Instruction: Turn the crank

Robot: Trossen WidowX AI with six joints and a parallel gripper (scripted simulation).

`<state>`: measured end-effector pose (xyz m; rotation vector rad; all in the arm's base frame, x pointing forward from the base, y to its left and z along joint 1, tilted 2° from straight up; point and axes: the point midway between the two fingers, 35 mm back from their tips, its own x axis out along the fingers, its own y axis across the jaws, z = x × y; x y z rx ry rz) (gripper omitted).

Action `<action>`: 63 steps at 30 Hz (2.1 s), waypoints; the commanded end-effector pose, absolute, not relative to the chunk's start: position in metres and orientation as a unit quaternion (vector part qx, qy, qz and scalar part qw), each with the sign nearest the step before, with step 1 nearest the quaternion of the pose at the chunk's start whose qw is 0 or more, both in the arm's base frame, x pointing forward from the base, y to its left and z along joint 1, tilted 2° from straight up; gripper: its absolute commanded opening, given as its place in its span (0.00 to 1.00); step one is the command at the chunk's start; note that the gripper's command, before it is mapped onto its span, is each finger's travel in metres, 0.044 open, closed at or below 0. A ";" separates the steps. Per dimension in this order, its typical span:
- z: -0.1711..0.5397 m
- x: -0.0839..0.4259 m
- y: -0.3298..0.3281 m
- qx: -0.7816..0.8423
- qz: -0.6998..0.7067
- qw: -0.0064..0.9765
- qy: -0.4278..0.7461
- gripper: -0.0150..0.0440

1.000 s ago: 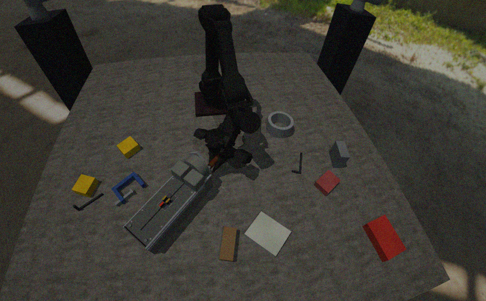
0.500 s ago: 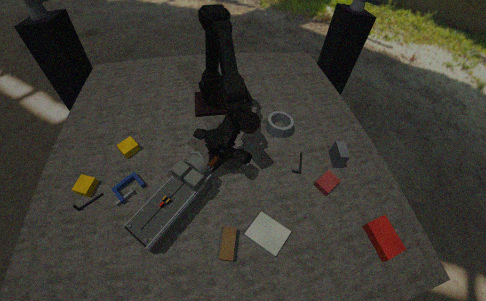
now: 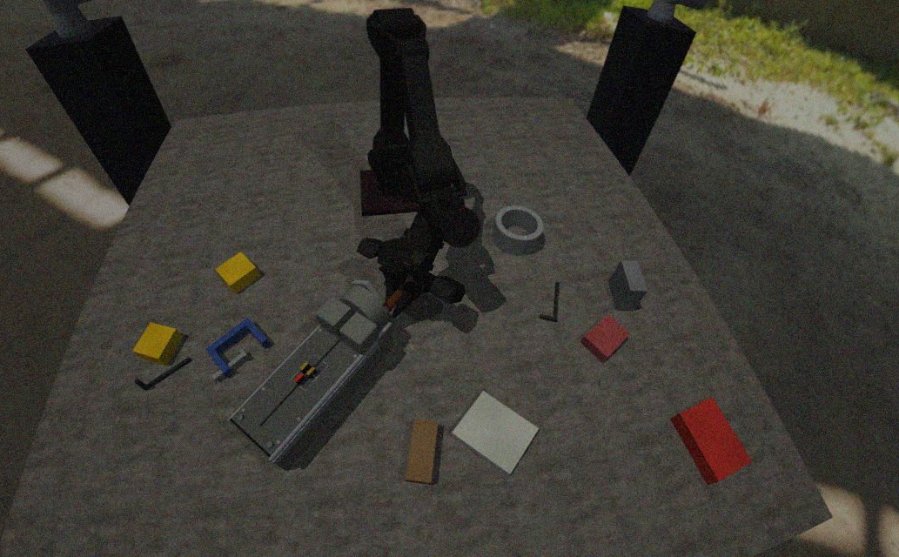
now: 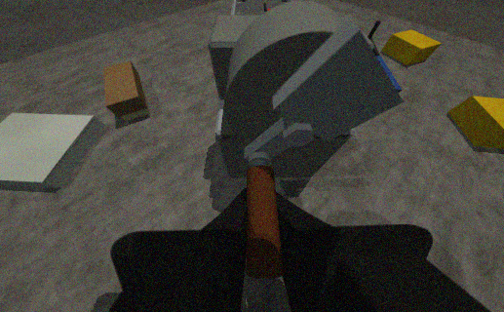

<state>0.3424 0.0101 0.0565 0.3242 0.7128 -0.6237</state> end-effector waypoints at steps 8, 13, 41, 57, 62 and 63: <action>0.050 0.338 0.004 0.152 -0.305 0.873 0.349 0.25; 0.050 0.337 0.003 0.152 -0.305 0.873 0.349 0.25; 0.049 0.336 0.001 0.152 -0.305 0.873 0.349 0.25; 0.049 0.335 0.000 0.152 -0.305 0.873 0.349 0.25; 0.049 0.335 0.000 0.152 -0.305 0.873 0.349 0.25; 0.049 0.335 0.000 0.152 -0.305 0.873 0.349 0.25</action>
